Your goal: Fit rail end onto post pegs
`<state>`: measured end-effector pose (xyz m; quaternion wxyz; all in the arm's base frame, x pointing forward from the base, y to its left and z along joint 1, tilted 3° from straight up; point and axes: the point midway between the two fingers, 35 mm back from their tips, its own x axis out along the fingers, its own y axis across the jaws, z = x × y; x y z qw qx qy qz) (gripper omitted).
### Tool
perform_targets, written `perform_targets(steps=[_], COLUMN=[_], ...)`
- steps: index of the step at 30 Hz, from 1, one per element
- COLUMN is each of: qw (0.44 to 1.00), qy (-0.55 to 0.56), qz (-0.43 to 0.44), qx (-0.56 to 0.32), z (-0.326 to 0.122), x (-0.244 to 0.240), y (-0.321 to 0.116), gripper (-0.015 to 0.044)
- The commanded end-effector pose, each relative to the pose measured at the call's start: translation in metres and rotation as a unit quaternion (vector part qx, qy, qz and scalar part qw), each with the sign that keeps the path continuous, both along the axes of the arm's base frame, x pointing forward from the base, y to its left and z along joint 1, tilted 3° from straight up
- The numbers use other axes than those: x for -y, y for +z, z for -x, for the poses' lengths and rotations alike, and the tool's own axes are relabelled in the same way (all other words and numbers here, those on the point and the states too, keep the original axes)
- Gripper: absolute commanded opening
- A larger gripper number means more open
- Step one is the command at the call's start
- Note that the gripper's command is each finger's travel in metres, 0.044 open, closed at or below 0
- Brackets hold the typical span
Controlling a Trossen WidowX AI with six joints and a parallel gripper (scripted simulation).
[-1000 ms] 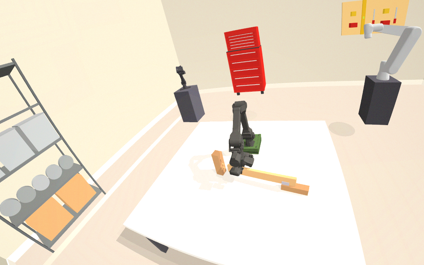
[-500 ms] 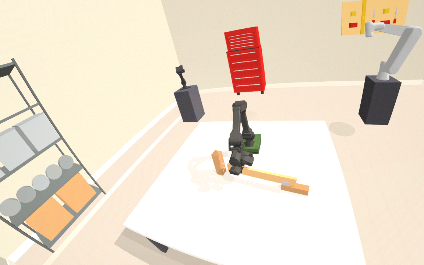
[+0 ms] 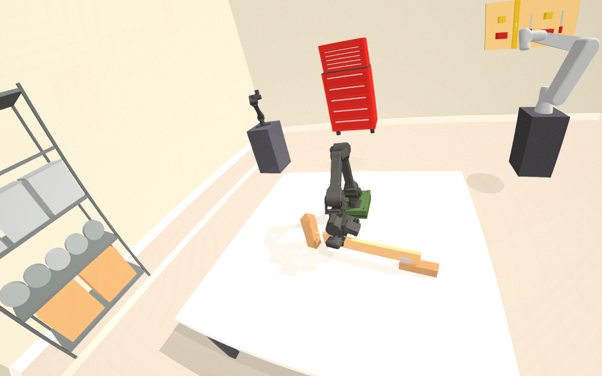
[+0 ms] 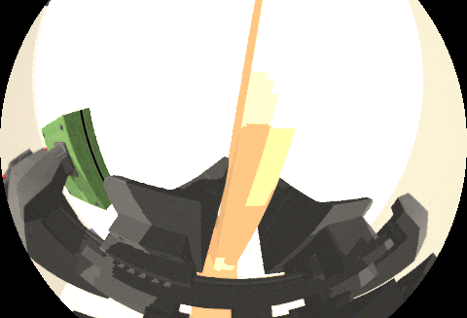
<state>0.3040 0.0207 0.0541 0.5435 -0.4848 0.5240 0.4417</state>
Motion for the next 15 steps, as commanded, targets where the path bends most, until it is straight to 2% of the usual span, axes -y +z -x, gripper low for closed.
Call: perform_targets(steps=[1, 15], qw=[1.000, 1.000], qy=[0.000, 0.000], qz=[-0.001, -0.001], qx=[0.004, 0.004], z=[-0.0003, 0.0008], x=[-0.0003, -0.0005], y=[0.0018, 0.0049], gripper=[0.0000, 0.0000])
